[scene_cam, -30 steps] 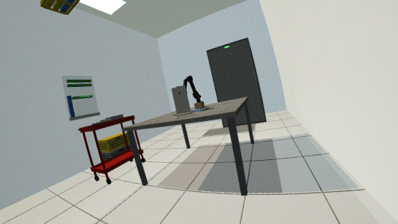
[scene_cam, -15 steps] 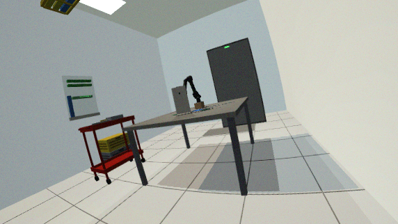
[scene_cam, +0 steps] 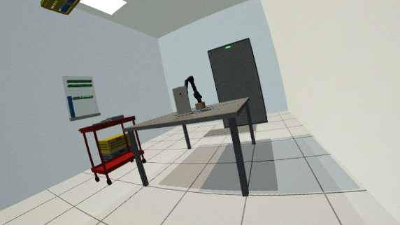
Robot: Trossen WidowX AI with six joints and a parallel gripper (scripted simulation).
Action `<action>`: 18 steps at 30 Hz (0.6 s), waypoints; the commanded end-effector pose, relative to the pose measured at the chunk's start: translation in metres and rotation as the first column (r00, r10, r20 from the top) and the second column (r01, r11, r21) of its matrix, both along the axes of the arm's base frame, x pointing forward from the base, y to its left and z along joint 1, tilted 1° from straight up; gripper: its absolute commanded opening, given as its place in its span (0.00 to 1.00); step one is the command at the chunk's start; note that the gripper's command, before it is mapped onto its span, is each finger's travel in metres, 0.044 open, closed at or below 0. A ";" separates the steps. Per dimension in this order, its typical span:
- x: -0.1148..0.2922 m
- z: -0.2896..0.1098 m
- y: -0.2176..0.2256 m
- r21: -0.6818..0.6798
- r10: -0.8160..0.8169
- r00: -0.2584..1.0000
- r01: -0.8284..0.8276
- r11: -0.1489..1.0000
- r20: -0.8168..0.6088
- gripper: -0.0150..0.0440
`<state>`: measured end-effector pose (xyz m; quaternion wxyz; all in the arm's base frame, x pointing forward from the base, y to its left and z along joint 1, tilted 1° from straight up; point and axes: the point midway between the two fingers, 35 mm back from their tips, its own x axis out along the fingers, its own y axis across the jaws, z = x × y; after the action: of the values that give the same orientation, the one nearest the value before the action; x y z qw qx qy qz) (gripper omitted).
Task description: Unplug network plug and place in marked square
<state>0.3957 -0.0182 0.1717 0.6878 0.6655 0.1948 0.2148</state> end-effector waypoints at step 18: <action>-0.016 -0.001 -0.007 0.001 0.000 1.000 0.000 1.000 -0.003 0.25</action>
<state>0.3831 -0.0248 0.1701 0.6876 0.6667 0.1947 0.2117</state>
